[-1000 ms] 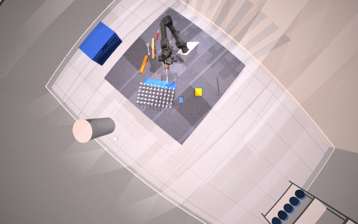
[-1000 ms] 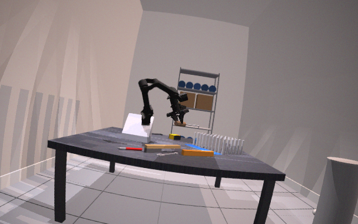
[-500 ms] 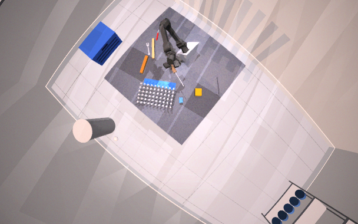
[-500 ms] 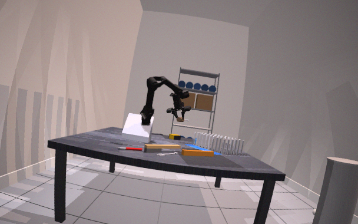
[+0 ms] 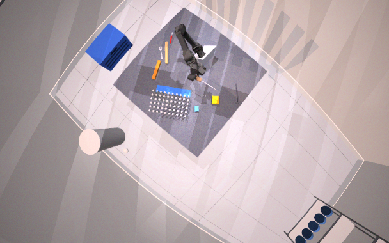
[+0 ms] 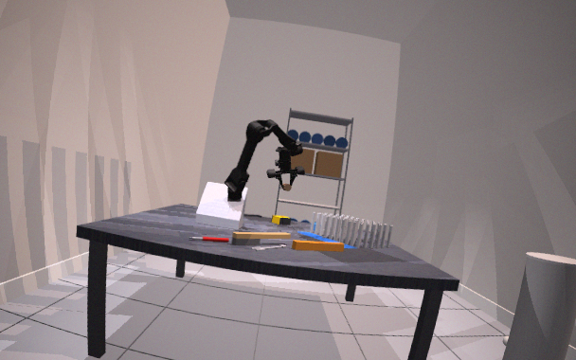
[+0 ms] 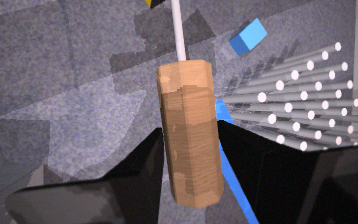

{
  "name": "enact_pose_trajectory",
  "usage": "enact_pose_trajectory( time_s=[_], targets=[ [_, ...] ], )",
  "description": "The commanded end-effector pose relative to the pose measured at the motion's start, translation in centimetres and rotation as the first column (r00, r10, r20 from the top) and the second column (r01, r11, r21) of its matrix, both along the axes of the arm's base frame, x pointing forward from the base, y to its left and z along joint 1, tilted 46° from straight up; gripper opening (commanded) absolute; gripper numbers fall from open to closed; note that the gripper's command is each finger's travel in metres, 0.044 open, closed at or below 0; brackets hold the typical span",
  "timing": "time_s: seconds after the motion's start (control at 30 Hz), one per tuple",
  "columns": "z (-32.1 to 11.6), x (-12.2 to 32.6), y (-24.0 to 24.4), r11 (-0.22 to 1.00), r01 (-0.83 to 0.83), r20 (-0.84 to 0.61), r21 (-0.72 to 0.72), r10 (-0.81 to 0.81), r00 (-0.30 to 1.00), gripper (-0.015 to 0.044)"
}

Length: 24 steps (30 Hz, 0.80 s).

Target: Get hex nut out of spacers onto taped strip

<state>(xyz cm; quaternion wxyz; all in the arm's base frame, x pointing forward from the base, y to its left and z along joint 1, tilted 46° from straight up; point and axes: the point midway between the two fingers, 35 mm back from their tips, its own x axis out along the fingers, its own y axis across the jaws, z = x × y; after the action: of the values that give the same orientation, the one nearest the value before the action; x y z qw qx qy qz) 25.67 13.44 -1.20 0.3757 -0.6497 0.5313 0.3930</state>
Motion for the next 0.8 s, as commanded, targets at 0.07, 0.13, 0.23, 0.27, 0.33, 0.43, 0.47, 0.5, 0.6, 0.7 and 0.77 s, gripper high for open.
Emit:
enact_pose_trajectory(
  time_s=[0.07, 0.13, 0.23, 0.27, 0.33, 0.43, 0.47, 0.5, 0.6, 0.7, 0.77],
  targets=[
    [-2.2, -1.1, 3.5, 0.987, -0.156, -0.132, 0.034, 0.159, 0.978, 0.0000],
    [-2.9, -1.6, 4.5, 0.979, -0.200, -0.172, 0.046, 0.205, 0.964, 0.0000],
    [-3.9, -2.4, 5.8, 0.962, -0.264, -0.228, 0.068, 0.273, 0.935, 0.0000],
    [-4.3, -2.7, 6.3, 0.956, -0.284, -0.247, 0.077, 0.295, 0.923, 0.0000],
    [-5.0, -3.3, 7.2, 0.941, -0.324, -0.282, 0.094, 0.337, 0.898, 0.0000],
    [-6.1, -4.3, 8.4, 0.917, -0.380, -0.333, 0.123, 0.399, 0.854, 0.0000],
    [-6.5, -4.7, 8.8, 0.908, -0.398, -0.349, 0.133, 0.419, 0.838, 0.0000],
    [-6.9, -5.0, 9.2, 0.898, -0.415, -0.365, 0.144, 0.438, 0.821, 0.0000],
    [-8.0, -6.2, 10.3, 0.868, -0.464, -0.409, 0.178, 0.494, 0.767, 0.0000],
    [-9.1, -7.4, 11.3, 0.835, -0.507, -0.450, 0.215, 0.545, 0.707, 0.0000],
    [-9.9, -8.2, 12.0, 0.811, -0.533, -0.474, 0.240, 0.577, 0.665, 0.0000]
  ],
)
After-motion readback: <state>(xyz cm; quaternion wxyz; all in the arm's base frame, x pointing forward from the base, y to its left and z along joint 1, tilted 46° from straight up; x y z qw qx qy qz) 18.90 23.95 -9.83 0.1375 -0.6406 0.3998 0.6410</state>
